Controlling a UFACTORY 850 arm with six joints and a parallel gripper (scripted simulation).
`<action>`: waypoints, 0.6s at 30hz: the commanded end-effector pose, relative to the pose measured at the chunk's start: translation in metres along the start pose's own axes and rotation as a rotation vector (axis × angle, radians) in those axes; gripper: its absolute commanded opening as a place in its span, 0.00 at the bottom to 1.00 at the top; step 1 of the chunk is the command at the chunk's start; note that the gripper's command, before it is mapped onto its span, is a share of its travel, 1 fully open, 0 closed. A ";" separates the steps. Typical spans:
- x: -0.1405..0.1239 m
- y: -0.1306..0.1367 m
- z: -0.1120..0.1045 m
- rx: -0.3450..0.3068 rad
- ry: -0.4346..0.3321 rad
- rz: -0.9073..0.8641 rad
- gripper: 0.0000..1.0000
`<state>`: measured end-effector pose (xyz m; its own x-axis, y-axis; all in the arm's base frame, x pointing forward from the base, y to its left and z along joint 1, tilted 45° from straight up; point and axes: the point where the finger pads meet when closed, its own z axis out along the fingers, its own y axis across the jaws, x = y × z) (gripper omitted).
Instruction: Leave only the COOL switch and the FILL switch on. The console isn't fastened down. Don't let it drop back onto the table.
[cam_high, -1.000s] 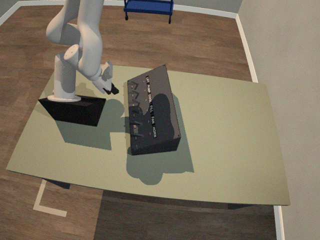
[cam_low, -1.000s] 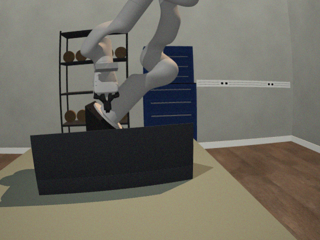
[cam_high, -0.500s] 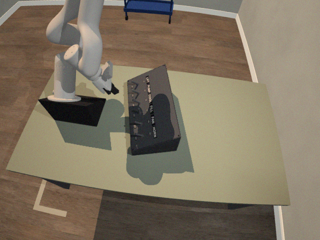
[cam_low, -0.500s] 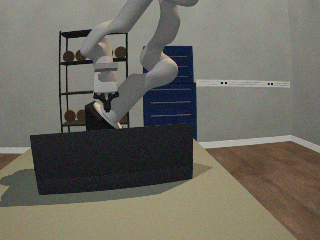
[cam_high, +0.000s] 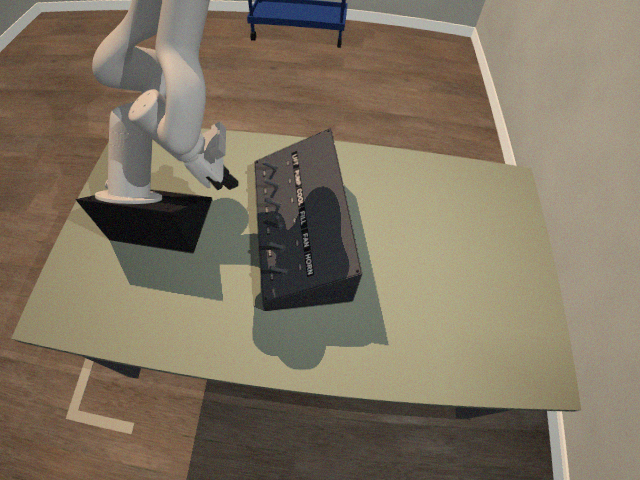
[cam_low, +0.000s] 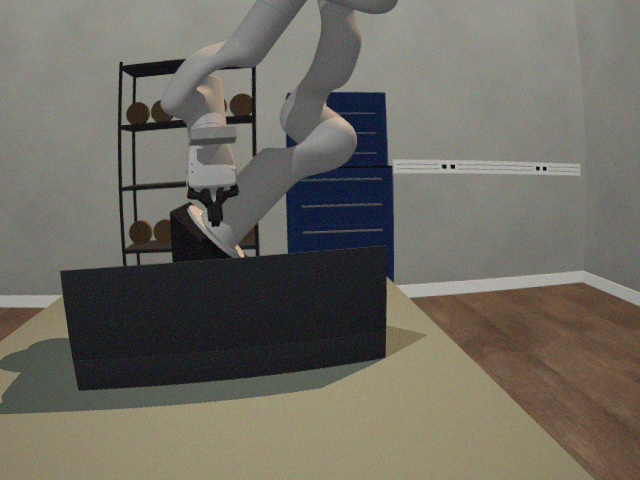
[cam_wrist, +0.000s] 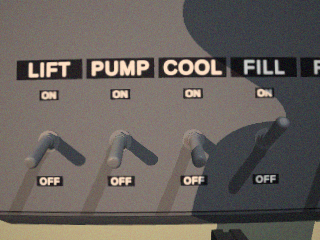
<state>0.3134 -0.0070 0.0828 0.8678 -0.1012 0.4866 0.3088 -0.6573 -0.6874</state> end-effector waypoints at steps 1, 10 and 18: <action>0.001 0.000 0.003 -0.001 0.001 -0.001 0.00; 0.001 0.000 0.017 -0.001 0.001 -0.001 0.00; 0.001 0.000 0.041 -0.001 0.001 -0.001 0.00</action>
<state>0.3252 0.0162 0.0661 0.8682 -0.1006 0.4860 0.3087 -0.6573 -0.6875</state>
